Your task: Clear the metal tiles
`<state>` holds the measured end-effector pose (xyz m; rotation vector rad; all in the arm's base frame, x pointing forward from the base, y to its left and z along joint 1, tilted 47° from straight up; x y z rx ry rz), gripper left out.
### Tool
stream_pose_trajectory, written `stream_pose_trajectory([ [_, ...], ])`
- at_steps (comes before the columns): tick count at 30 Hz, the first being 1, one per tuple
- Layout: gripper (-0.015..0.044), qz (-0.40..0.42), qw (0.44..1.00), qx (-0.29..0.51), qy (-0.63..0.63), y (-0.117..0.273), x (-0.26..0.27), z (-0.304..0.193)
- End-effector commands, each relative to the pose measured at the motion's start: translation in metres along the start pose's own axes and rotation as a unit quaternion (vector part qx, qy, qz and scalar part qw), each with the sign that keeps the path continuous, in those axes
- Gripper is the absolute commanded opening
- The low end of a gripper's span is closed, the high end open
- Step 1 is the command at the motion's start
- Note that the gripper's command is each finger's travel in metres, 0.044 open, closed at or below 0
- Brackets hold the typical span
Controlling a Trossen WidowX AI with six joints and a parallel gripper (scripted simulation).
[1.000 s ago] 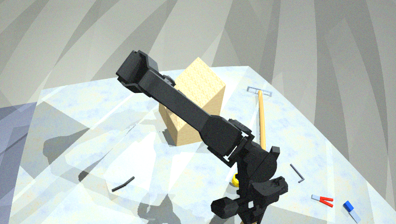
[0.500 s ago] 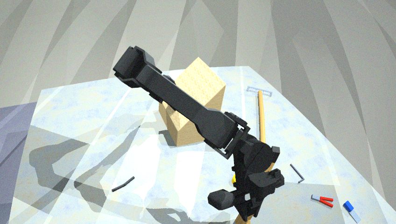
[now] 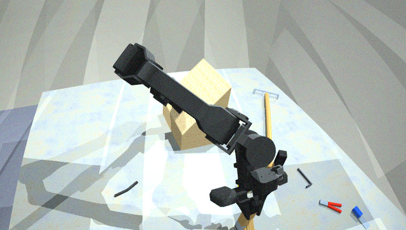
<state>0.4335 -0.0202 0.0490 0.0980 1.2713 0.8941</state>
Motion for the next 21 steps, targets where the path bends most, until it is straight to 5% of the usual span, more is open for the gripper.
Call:
stream_pose_trajectory([
  [1, 0.0, 0.0, 1.0, -0.007, -0.003, 0.008, 0.001, -0.001],
  [21, 0.0, 0.0, 1.0, -0.007, -0.003, 0.028, 0.005, -0.024],
])
Point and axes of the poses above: the point midway between the two fingers, 35 mm back from their tips, its own y axis back along the fingers, its own x axis across the jaws, z = x × y, the point moved 6 cm from there along y, back along the fingers, and after that the axes turned 8 degrees about y, right-handed, at the moved point
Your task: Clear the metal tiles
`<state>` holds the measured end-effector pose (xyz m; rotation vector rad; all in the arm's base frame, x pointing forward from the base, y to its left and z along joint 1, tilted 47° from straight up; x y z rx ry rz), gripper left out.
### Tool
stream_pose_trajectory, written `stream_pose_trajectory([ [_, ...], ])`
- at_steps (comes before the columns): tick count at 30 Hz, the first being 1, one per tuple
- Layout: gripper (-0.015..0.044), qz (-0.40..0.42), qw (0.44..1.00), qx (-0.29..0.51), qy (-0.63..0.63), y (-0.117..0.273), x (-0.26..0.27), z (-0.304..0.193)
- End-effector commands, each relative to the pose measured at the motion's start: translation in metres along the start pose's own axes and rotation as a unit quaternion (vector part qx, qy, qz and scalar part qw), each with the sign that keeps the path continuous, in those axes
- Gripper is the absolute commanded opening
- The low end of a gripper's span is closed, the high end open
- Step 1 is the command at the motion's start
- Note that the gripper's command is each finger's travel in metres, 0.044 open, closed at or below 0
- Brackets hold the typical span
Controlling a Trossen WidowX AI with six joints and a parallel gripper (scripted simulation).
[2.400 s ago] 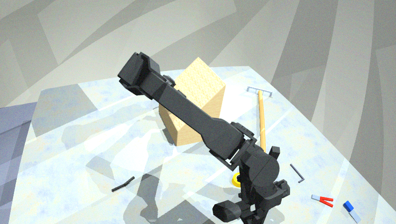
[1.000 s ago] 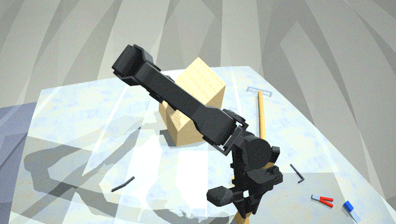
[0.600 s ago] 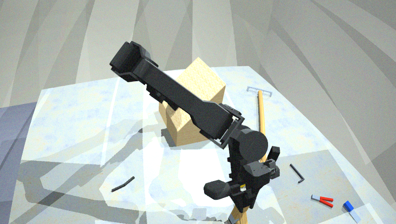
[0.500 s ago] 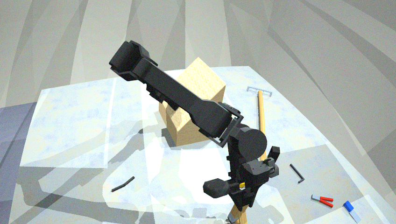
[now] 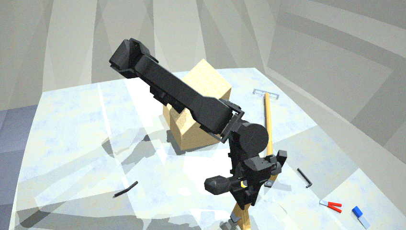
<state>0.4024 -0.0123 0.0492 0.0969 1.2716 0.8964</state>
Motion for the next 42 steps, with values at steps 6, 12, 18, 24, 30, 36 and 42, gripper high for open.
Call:
stream_pose_trajectory([
  [6, 0.0, 0.0, 1.0, -0.007, -0.003, 0.012, 0.002, -0.008],
  [12, 0.0, 0.0, 1.0, -0.007, -0.003, 0.018, 0.003, -0.016],
  [18, 0.0, 0.0, 1.0, -0.007, -0.003, 0.024, 0.004, -0.023],
  [24, 0.0, 0.0, 1.0, -0.007, -0.003, 0.029, 0.005, -0.031],
  [30, 0.0, 0.0, 1.0, -0.008, -0.003, 0.034, 0.005, -0.039],
  [36, 0.0, 0.0, 1.0, -0.008, -0.003, 0.04, 0.006, -0.047],
  [42, 0.0, -0.001, 1.0, -0.009, -0.003, 0.045, 0.007, -0.056],
])
Point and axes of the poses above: the point midway between the two fingers, 35 mm back from their tips, its own y axis back along the fingers, its own x axis across the jaws, z = x × y, the point moved 6 cm from there along y, back along the fingers, and after that the axes turned 8 degrees about y, right-handed, at the moved point
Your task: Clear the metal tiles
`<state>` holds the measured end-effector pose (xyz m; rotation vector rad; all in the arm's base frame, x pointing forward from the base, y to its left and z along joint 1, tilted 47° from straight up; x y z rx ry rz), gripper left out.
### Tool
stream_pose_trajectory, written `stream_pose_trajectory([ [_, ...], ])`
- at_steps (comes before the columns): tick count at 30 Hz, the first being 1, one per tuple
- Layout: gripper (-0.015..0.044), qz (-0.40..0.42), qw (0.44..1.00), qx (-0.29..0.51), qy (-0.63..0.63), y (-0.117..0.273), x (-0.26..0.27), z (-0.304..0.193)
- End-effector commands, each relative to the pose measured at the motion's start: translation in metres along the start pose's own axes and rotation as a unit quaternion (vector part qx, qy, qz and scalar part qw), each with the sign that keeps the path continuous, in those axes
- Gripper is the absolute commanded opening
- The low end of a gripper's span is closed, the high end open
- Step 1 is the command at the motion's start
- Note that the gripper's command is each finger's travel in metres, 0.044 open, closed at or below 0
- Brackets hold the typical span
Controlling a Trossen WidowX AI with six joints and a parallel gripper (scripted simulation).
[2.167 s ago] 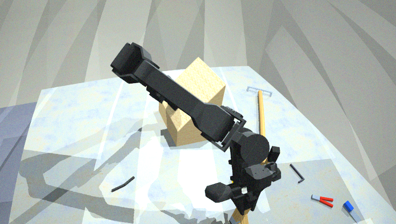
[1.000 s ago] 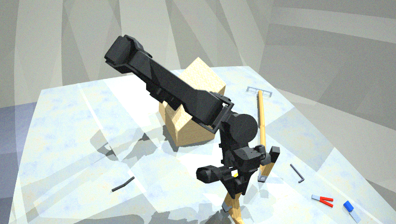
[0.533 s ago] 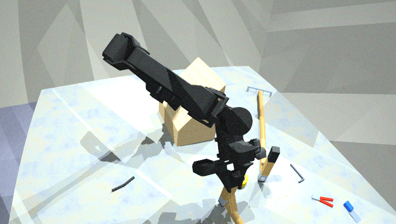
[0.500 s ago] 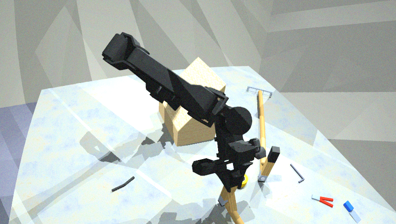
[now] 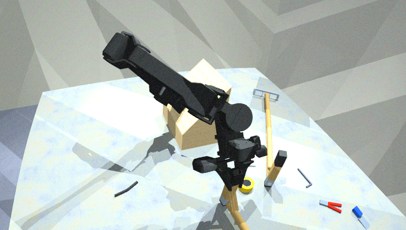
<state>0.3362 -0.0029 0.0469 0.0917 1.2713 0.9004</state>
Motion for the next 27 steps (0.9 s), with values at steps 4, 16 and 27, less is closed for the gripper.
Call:
stream_pose_trajectory([
  [4, 0.0, -0.001, 1.0, -0.006, -0.004, 0.008, 0.001, -0.008],
  [16, 0.0, -0.001, 1.0, -0.007, -0.004, 0.018, 0.002, -0.025],
  [27, 0.0, -0.001, 1.0, -0.007, -0.003, 0.025, 0.003, -0.038],
])
Point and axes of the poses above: the point midway between the two fingers, 35 mm back from their tips, its own y axis back along the fingers, its own x axis across the jaws, z = x × y, the point moved 6 cm from there along y, back along the fingers, and after that the axes turned 8 degrees about y, right-handed, at the moved point
